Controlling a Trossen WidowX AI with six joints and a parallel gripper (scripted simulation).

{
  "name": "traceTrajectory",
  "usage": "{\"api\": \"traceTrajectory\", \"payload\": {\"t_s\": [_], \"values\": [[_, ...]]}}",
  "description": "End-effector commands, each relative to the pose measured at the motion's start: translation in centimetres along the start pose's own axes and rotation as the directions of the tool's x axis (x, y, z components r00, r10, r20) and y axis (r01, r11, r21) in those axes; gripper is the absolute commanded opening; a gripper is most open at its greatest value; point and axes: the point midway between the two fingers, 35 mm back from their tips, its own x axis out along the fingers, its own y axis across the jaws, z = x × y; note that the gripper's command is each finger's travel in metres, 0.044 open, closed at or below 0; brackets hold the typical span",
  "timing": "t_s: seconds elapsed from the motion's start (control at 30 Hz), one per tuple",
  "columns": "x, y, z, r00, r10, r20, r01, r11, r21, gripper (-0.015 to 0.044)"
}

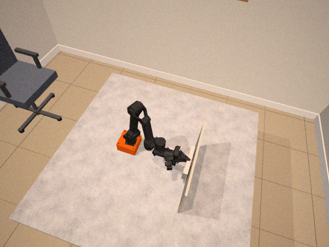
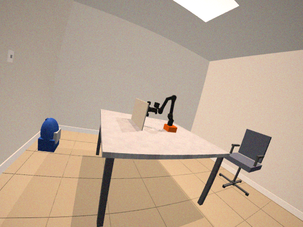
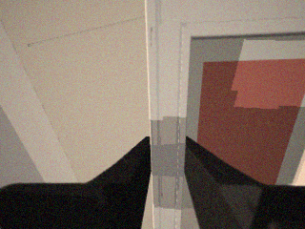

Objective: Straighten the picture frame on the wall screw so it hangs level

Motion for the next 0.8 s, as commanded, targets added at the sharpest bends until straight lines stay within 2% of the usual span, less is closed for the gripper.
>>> {"api": "traceTrajectory", "payload": {"t_s": [0.0,0.77], "values": [[-0.01,0.15,-0.1,1.0,0.006,0.003,-0.006,1.0,-0.002,0.0],[0.0,0.15,-0.36,1.0,0.006,0.003,-0.006,1.0,-0.002,0.0]]}}
